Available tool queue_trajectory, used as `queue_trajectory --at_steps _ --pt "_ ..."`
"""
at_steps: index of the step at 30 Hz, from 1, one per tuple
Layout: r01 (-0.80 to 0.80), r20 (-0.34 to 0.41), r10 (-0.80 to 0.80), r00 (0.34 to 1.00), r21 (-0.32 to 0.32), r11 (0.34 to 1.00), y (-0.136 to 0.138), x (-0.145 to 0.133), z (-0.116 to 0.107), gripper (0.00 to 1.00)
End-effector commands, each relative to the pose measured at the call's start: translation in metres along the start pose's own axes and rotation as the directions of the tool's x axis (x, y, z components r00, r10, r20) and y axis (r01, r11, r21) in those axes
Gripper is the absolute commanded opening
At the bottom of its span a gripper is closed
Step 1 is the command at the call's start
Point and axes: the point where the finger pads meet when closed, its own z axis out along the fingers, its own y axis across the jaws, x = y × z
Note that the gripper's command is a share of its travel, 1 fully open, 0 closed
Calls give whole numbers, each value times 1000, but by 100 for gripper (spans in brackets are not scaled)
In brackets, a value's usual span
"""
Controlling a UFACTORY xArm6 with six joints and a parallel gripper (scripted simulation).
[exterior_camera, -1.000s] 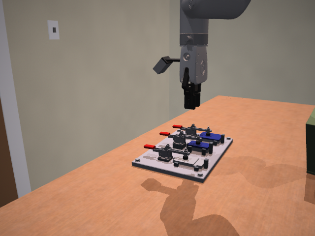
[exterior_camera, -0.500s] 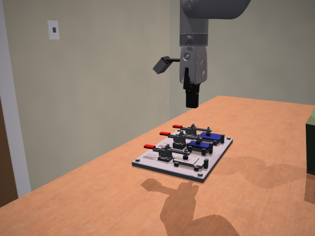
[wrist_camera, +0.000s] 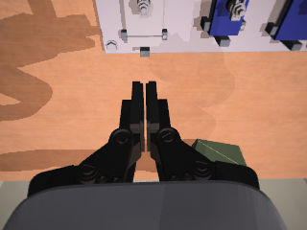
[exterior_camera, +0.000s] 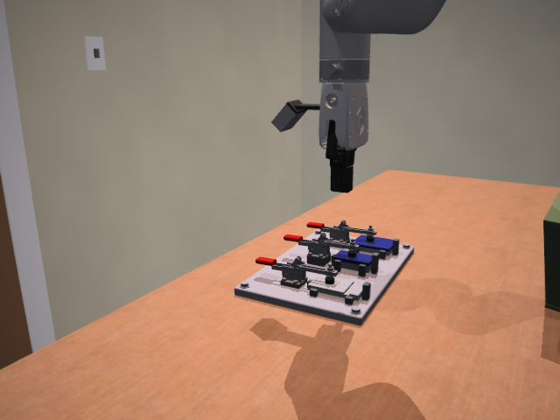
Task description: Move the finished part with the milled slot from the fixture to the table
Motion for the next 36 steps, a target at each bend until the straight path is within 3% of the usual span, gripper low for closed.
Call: queue_trajectory --at_steps 1,6,7,36 --pt "1 -3 -1 1000 0 1000 0 1 -1 0" --pt "1 -3 -1 1000 0 1000 0 1 -1 0" --pt "1 -3 -1 1000 0 1000 0 1 -1 100" --pt "1 -3 -1 1000 0 1000 0 1 -1 100"
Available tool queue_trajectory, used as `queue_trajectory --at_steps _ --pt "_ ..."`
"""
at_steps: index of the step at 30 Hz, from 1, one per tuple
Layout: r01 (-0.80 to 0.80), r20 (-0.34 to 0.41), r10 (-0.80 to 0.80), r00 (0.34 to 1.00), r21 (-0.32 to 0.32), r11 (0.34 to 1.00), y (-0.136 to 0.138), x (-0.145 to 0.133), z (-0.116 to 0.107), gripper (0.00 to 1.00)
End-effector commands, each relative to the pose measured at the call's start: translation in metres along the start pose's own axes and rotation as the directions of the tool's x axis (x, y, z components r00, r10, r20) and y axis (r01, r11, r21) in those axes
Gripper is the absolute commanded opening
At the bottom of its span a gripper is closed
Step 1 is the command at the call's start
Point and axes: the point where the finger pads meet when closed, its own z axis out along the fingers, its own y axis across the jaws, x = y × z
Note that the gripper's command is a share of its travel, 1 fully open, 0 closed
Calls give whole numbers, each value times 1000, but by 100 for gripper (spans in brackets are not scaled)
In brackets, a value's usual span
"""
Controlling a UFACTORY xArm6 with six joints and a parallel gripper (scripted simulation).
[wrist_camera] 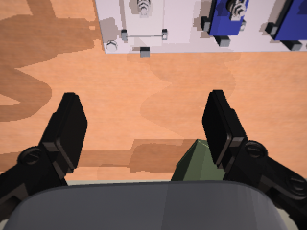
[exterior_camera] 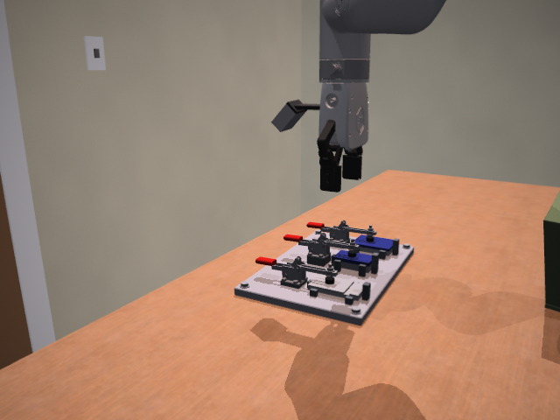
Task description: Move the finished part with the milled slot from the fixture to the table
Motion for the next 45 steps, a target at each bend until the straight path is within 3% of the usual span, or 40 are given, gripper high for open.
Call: queue_trajectory --at_steps 1,13,14,45 --pt "1 -3 -1 1000 0 1000 0 1 -1 100" --pt "1 -3 -1 1000 0 1000 0 1 -1 100" --pt "1 -3 -1 1000 0 1000 0 1 -1 47" --pt "1 -3 -1 1000 0 1000 0 1 -1 47"
